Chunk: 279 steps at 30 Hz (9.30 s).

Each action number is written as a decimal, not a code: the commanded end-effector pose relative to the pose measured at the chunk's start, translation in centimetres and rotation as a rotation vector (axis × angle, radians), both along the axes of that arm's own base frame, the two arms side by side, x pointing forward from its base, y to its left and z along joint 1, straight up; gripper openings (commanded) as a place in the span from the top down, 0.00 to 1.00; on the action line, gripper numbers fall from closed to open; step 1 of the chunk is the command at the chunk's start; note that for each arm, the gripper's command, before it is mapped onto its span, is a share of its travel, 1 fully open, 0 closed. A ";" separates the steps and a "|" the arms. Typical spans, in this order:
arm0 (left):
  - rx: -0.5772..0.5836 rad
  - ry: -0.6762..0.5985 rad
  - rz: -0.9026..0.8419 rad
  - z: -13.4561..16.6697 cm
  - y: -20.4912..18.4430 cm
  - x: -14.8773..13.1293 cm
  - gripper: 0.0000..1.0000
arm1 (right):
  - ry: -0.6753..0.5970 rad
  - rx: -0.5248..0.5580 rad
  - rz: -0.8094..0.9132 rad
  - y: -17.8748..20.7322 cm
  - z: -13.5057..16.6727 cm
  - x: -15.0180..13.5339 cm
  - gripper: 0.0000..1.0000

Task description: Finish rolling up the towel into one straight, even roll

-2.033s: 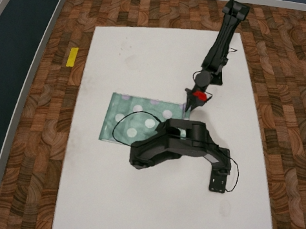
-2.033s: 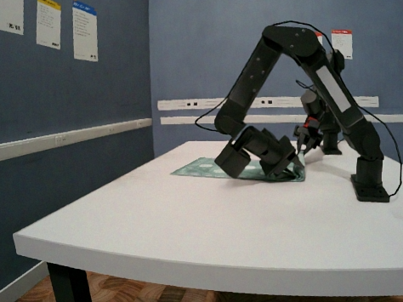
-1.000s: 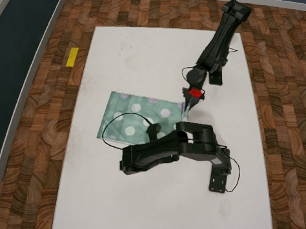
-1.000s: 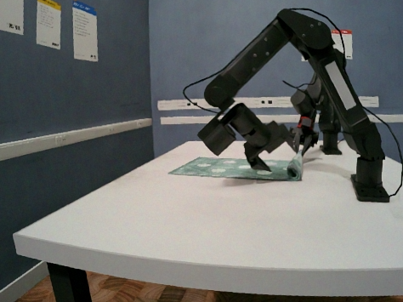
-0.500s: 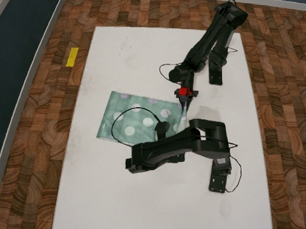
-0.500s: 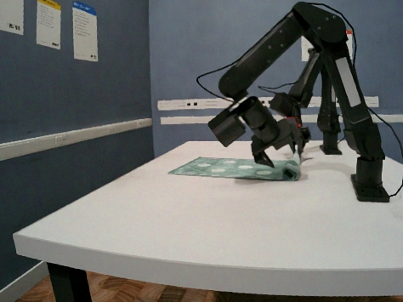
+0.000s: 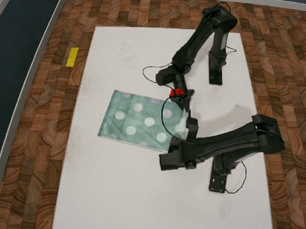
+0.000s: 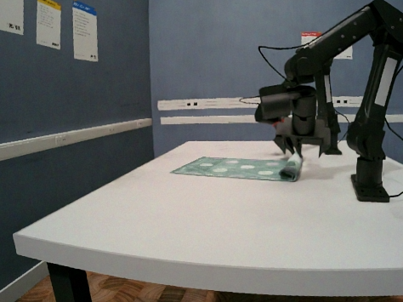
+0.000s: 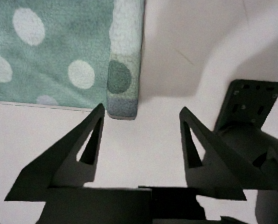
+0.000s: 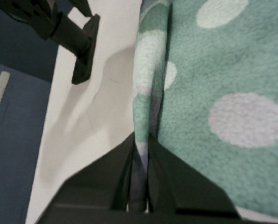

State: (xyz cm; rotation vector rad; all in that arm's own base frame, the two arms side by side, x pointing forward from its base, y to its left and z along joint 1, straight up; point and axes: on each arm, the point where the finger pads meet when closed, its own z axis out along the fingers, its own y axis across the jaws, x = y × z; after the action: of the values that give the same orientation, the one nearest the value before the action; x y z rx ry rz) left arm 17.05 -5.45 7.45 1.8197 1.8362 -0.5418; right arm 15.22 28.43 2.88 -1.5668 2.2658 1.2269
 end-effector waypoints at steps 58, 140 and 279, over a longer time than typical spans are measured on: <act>-0.054 -0.286 -0.071 -5.2 -0.9 1.7 0.62 | 0.210 0.011 0.046 -0.1 -0.6 -1.2 0.88; -0.023 0.280 -0.061 -4.6 -0.9 1.7 0.87 | 0.005 -0.016 0.027 -4.0 4.7 1.5 0.11; 0.011 0.846 -0.046 -0.5 2.6 5.3 0.15 | -0.733 -0.061 0.061 -0.9 -0.2 -0.7 0.84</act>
State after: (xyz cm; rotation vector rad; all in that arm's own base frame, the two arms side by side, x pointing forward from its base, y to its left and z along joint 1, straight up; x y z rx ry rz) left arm 21.03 -3.70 5.51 1.7198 2.3318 -1.3853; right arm 14.76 27.02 2.58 -1.7131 1.7374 0.3721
